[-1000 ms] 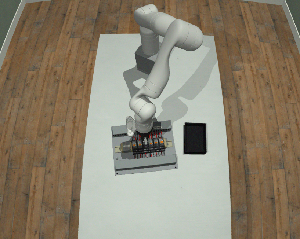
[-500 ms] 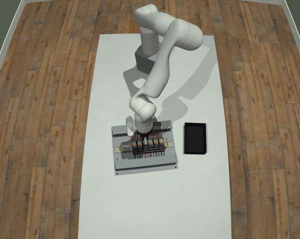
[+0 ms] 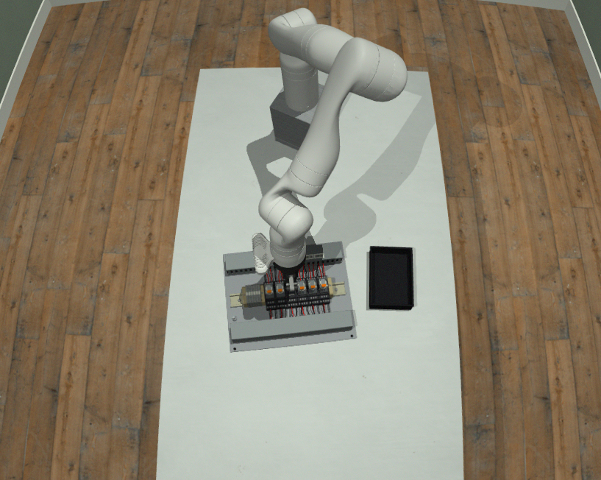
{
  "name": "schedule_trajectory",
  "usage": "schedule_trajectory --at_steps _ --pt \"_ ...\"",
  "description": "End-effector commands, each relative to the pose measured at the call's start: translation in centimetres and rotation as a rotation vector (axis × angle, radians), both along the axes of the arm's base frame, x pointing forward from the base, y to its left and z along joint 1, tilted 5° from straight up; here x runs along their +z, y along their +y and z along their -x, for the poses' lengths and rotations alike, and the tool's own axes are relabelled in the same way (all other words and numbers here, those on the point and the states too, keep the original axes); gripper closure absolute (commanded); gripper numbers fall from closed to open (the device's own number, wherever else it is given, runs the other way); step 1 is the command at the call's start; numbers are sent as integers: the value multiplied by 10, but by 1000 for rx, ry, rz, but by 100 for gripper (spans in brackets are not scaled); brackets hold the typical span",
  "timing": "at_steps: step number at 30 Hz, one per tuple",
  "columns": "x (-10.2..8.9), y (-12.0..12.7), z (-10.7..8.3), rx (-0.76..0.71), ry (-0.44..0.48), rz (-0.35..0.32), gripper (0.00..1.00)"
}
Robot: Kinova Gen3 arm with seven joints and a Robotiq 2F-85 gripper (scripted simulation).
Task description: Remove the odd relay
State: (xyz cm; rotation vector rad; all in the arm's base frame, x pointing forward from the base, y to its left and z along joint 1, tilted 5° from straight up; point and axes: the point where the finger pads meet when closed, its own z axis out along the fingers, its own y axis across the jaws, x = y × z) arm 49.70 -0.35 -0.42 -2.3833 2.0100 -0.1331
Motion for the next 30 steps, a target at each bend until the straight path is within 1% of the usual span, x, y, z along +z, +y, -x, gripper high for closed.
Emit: schedule_trajectory --at_steps 1,20,30 --pt "1 0 -1 0 -2 0 100" --pt "1 1 0 0 -2 0 100" --pt "0 10 1 0 -2 0 100"
